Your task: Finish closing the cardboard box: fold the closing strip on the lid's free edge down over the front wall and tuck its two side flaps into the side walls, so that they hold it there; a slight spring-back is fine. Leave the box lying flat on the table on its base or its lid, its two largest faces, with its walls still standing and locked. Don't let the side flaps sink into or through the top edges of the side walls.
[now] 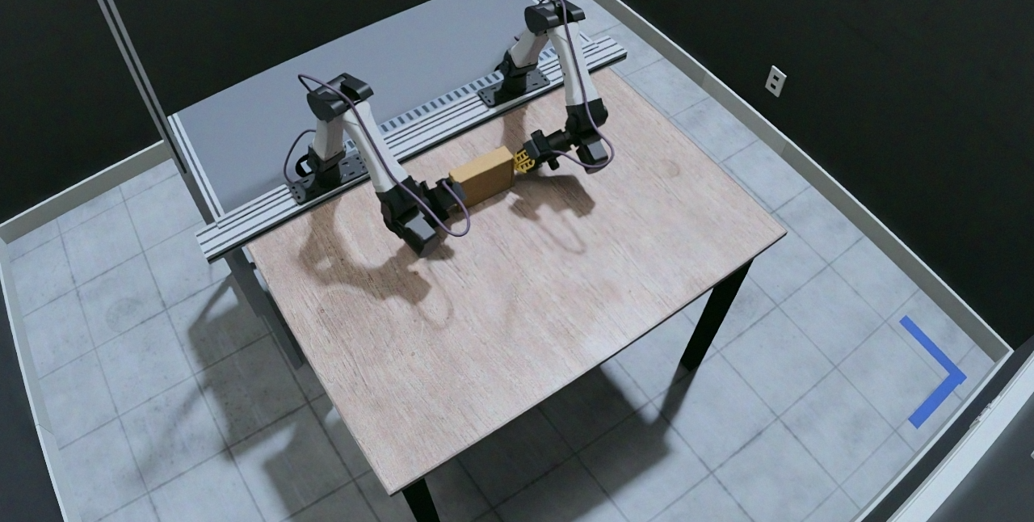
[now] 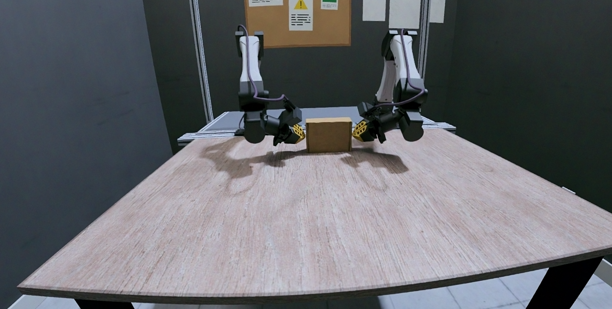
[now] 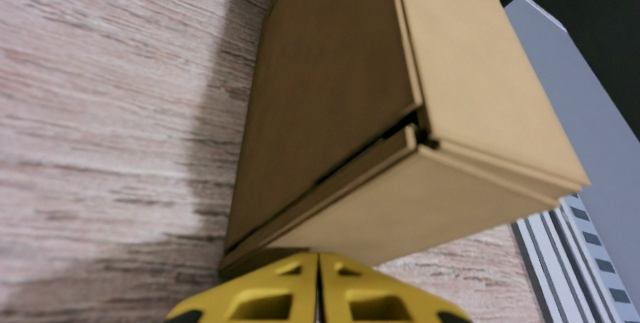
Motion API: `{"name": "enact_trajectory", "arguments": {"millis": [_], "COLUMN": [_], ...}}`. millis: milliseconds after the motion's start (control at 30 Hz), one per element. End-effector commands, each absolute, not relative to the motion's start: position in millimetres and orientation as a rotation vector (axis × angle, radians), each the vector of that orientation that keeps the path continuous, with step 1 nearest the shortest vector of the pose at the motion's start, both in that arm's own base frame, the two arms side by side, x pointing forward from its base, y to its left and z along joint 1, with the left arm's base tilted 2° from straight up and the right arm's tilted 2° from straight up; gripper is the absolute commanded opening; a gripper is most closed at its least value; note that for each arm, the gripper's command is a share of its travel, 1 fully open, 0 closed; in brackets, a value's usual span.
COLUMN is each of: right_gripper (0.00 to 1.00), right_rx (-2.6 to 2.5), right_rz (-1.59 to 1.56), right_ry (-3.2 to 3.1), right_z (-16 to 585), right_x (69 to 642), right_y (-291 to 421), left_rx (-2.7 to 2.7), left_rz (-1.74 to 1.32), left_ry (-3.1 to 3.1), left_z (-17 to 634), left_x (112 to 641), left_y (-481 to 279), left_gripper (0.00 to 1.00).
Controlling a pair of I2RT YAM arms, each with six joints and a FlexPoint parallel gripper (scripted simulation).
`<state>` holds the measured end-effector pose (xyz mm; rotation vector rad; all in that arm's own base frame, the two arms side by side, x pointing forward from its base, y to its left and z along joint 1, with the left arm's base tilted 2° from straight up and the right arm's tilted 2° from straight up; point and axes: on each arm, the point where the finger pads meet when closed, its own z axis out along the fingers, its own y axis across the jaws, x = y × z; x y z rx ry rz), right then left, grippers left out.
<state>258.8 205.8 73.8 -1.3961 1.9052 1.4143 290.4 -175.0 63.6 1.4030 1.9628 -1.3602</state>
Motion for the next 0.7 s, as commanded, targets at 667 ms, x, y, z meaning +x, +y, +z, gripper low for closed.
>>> {"name": "enact_trajectory", "arguments": {"millis": [667], "right_gripper": [0.00], "right_rx": [-1.399], "right_rz": [1.393], "right_ry": [1.870], "right_z": [82.7], "right_x": [258.6], "right_y": [210.1], "left_rx": [1.419], "left_rz": [-1.344], "left_ry": [1.925], "left_z": [73.5], "left_x": [287.9], "left_y": [-183.0], "left_gripper": [0.00]}}
